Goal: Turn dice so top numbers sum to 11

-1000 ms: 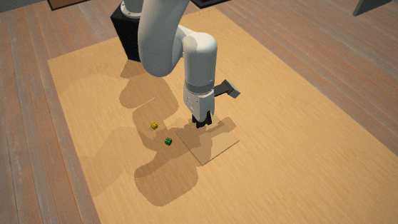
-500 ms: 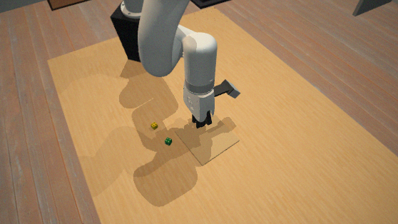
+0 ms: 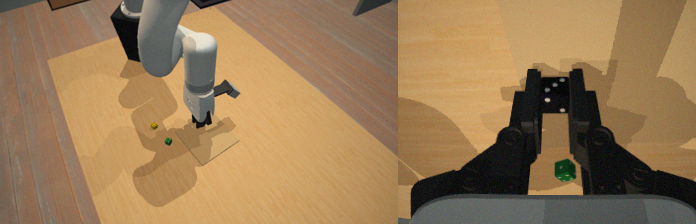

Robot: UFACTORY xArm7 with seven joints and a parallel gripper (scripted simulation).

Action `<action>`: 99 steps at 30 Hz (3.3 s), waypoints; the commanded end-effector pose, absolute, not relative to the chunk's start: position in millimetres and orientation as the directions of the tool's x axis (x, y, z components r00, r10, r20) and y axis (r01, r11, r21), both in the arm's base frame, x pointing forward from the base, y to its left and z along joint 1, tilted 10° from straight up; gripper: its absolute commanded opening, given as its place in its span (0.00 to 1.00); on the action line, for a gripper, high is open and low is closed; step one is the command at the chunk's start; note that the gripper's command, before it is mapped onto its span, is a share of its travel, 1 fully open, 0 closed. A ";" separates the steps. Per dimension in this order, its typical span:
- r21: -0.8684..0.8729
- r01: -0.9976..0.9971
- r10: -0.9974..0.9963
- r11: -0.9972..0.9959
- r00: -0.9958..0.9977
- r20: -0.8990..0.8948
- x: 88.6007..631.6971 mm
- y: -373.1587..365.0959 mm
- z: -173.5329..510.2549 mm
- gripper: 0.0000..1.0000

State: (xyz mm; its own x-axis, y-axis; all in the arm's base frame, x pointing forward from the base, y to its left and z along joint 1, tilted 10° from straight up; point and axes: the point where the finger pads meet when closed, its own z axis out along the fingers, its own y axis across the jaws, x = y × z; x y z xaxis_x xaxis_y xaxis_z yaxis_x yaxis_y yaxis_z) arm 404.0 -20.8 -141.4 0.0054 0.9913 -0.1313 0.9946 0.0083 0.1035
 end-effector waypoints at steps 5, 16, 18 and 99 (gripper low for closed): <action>0.106 0.994 0.991 0.009 0.005 -0.131 405.2 -20.6 -140.5 0.11; 0.106 0.994 0.991 0.009 0.005 -0.131 405.2 -20.6 -140.5 0.11; 0.106 0.994 0.991 0.009 0.005 -0.131 405.2 -20.6 -140.6 0.11; 0.106 0.994 0.991 0.009 0.005 -0.131 405.6 -21.1 -144.4 0.31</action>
